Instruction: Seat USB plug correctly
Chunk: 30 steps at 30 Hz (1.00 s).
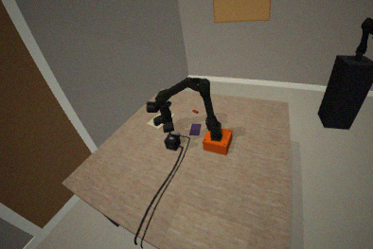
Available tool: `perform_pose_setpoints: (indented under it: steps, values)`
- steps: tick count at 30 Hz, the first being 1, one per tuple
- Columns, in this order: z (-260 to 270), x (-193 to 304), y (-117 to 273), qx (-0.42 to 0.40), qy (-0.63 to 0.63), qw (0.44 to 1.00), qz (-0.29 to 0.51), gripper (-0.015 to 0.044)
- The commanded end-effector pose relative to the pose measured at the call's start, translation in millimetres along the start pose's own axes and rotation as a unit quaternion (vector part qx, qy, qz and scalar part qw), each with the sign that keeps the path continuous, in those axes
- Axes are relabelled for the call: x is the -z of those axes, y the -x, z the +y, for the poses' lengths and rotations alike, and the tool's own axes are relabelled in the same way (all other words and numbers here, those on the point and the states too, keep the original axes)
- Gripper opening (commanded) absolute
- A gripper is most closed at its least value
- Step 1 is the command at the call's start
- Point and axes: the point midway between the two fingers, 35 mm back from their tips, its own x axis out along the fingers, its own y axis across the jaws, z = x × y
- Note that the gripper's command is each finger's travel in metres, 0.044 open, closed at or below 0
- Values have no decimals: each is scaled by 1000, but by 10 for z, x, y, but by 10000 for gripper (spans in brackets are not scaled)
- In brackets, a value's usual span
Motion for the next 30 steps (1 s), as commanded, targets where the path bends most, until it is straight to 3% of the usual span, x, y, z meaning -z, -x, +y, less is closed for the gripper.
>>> perform_pose_setpoints:
  steps: [1,15,30]
  values:
    - [0,-1,-4,0,-48,999,0,0]
    - [0,-1,-4,0,-229,973,0,0]
    - [0,-1,-4,0,-414,910,0,0]
